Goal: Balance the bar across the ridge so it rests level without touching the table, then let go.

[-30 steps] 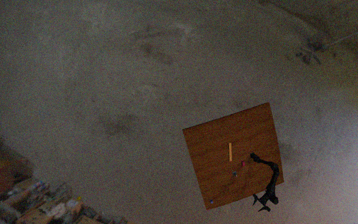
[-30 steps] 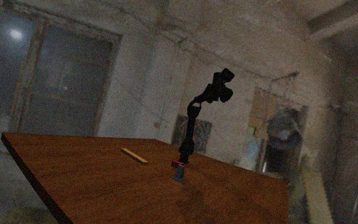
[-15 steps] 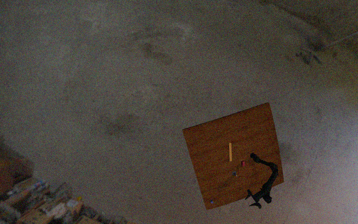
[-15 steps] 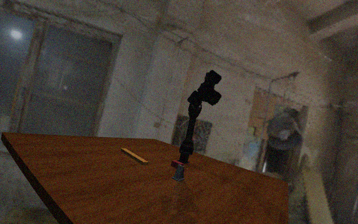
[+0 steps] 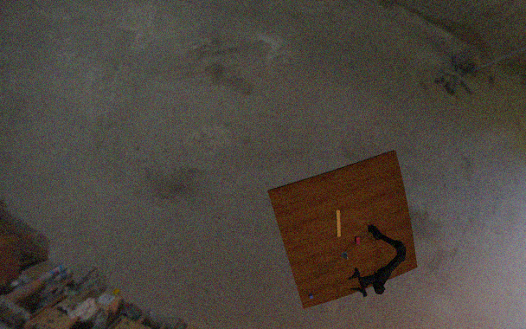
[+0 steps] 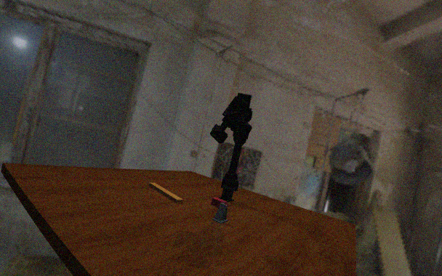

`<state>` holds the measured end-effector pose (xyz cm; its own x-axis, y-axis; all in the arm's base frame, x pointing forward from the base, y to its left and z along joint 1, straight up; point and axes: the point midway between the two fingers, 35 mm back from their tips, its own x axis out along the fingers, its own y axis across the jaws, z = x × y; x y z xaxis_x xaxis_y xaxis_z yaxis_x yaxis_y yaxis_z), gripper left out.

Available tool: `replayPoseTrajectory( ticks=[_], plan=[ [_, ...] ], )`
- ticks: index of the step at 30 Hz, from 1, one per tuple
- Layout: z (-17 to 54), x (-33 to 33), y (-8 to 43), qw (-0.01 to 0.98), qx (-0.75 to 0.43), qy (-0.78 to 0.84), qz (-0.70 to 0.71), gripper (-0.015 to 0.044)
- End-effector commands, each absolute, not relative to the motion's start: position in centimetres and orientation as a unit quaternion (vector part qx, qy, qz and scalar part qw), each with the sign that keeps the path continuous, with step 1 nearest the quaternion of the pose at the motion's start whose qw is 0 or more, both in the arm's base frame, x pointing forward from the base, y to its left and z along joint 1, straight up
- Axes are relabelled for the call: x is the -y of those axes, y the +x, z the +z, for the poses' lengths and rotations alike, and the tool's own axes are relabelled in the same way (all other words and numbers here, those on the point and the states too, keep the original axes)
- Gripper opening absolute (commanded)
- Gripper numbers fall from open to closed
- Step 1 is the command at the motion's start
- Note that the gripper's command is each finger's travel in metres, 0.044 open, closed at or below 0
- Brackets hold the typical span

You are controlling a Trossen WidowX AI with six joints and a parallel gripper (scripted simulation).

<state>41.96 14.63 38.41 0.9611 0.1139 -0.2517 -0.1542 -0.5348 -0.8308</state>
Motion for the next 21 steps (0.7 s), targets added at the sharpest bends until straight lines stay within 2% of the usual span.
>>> replayPoseTrajectory(
  ticks=[1, 21],
  plan=[
    [36.5, -12.7, 43.1, 0.478, -0.046, -0.862, 0.16, 0.0315],
    [27.0, -0.9, 44.8, 0.469, -0.23, -0.812, 0.261, 0.0315]
  ],
)
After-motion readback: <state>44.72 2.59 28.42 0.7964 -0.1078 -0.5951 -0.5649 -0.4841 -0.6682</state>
